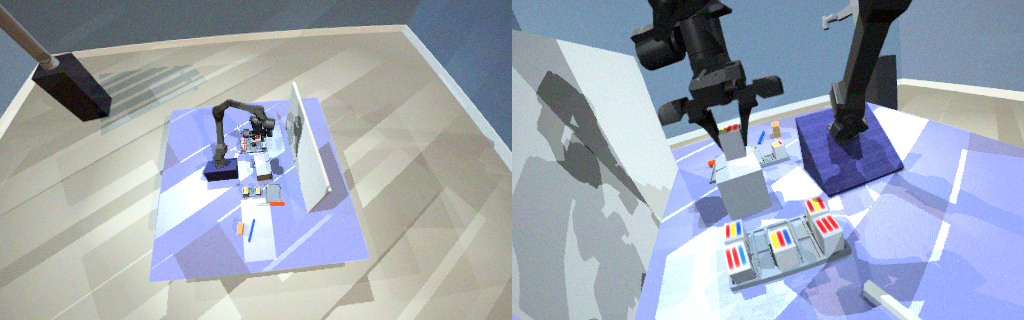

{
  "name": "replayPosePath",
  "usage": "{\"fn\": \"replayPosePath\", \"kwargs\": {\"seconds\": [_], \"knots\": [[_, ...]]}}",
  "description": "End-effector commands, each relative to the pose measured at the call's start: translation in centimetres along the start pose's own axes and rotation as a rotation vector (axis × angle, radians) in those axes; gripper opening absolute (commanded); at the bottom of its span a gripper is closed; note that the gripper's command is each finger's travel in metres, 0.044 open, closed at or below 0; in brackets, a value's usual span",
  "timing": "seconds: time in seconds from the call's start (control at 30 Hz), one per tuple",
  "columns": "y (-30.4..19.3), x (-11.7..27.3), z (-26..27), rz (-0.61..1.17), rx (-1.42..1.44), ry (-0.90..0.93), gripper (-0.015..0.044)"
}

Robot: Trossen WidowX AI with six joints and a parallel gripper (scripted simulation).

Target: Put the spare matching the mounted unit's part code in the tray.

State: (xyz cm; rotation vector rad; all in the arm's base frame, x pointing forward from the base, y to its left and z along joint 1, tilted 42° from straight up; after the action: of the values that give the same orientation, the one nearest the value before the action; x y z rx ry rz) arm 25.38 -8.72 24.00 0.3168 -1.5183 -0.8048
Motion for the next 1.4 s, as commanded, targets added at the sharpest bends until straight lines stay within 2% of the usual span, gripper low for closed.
{"fn": "replayPosePath", "kwargs": {"seconds": [0.0, 0.77, 1.37], "knots": [[-1.2, 0.3, -1.3, 0.008, -0.006, -0.001, 0.0], [-11.6, 1.0, -7.8, 0.03, -0.032, 0.008, 0.0], [-21.3, 0.5, -10.7, 0.021, -0.009, 0.005, 0.0]]}}
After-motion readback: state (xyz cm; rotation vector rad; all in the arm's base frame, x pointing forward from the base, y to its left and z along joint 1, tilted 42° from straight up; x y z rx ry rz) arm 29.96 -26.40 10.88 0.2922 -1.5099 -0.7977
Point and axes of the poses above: the point midway between the two fingers, 35 mm back from their tips, its own x axis back along the fingers, its own z axis across the jaws, y = z × x, the point moved 9 cm from there along x, back along the fingers, and after that the axes turned 4 degrees about -x, right-handed, at the moved point
